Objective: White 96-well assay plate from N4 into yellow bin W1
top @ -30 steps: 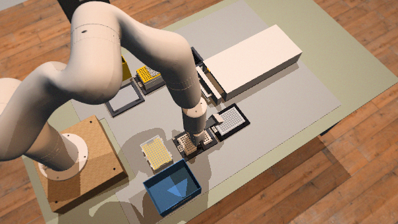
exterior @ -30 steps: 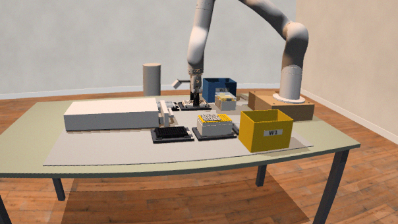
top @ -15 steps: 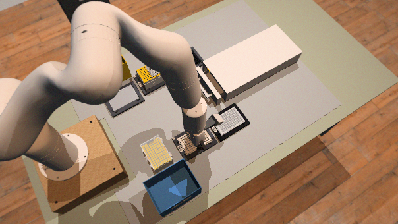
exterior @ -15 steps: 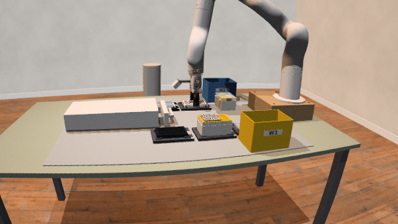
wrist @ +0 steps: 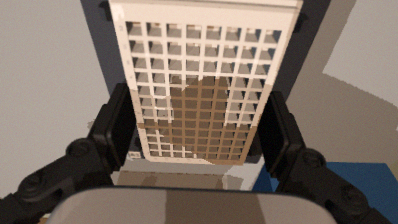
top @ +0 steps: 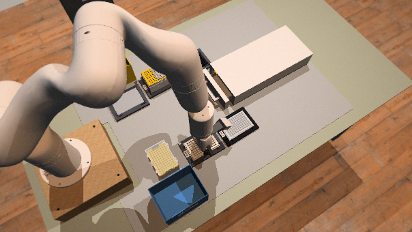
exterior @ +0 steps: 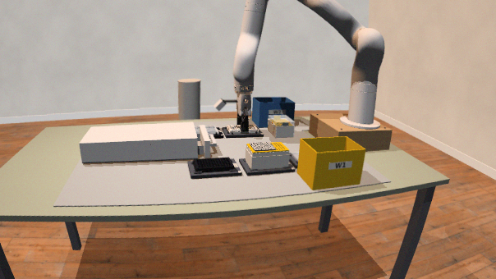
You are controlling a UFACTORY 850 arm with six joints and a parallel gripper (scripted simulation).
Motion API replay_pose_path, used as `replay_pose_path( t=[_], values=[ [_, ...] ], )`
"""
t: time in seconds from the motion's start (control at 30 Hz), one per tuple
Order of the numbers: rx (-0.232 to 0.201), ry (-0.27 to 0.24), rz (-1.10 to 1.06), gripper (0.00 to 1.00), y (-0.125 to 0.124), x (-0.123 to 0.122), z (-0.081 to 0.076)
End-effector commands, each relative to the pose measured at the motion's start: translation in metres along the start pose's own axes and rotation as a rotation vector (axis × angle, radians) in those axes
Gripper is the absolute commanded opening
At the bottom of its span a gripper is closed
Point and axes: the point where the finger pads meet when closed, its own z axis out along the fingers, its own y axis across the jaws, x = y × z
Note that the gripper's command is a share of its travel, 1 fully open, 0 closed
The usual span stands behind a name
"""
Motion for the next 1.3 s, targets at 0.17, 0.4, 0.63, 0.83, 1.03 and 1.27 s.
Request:
replay_pose_path(
  t=[0.17,0.4,0.63,0.83,1.03,1.27],
  values=[
    [-0.001,0.002,0.0,0.0,0.0,0.001,-0.005],
    [-0.001,0.002,0.0,0.0,0.0,0.001,-0.01],
    [-0.001,0.002,0.0,0.0,0.0,0.001,-0.013],
    [-0.001,0.002,0.0,0.0,0.0,0.001,-0.017],
    [-0.001,0.002,0.0,0.0,0.0,0.001,-0.02],
    [-0.001,0.002,0.0,0.0,0.0,0.001,-0.02]
  ],
)
